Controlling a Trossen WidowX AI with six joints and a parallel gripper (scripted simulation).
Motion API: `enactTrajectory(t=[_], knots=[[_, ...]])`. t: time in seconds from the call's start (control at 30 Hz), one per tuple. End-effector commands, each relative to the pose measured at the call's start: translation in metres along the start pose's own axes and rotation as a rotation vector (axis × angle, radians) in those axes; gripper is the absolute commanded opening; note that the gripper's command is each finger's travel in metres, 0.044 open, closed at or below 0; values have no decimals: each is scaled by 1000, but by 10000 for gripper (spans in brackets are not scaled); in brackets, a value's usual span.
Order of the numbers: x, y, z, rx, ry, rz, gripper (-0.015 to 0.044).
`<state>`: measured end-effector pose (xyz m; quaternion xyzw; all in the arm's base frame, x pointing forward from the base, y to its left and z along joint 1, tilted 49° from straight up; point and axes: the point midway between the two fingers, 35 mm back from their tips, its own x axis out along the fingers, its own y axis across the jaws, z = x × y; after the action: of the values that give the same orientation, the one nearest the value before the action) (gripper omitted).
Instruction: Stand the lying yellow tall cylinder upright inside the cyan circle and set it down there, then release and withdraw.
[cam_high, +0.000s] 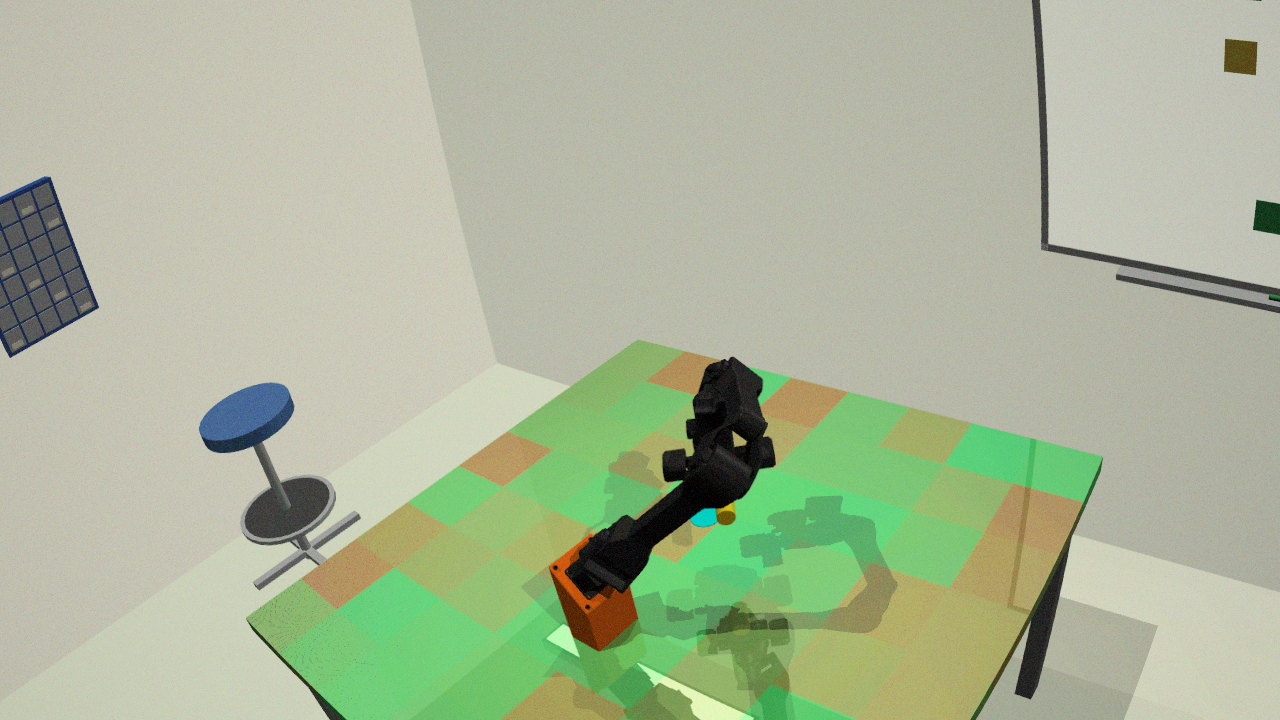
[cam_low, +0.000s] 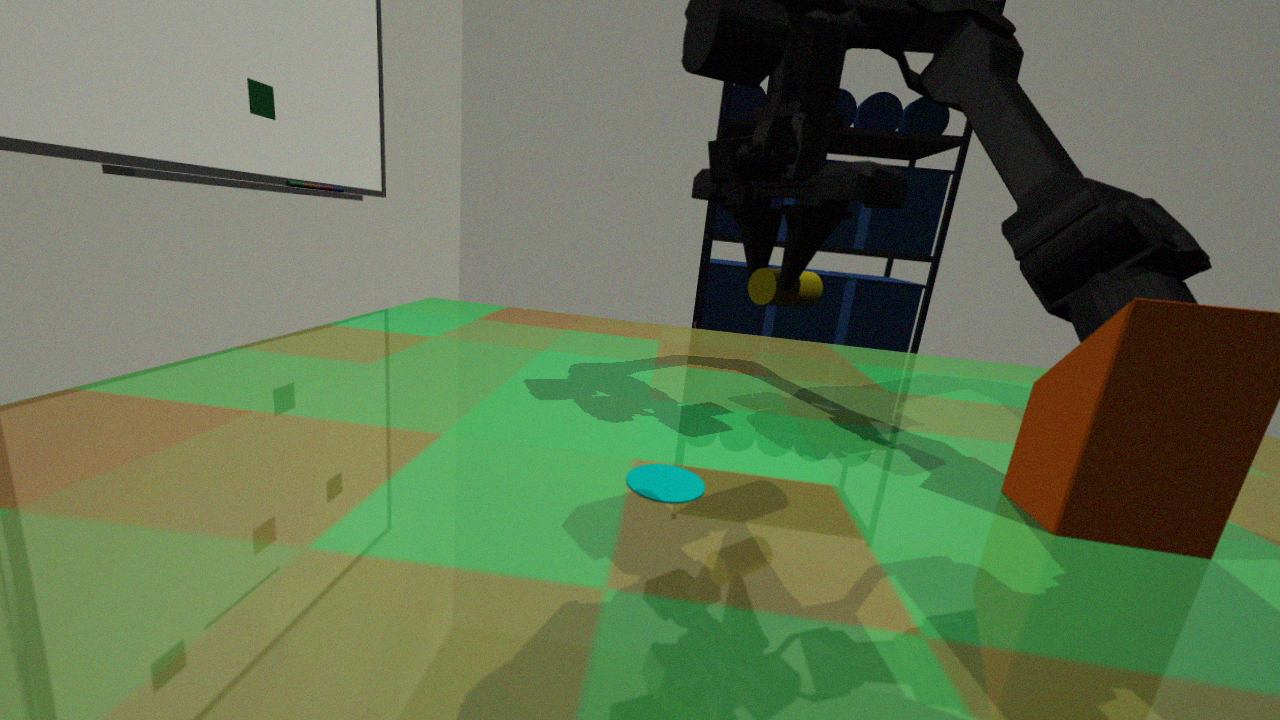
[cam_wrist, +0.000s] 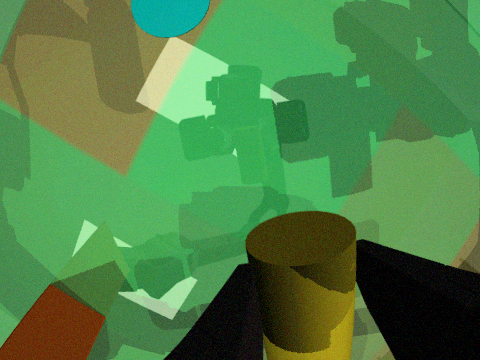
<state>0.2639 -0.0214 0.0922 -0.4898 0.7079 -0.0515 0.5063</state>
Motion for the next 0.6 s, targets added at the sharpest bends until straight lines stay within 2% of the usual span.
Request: enactTrajectory(t=[0.0,0.57], knots=[[-2,0,11,-34,-6,2,105],[-5,11,62,-217,-8,1,105]])
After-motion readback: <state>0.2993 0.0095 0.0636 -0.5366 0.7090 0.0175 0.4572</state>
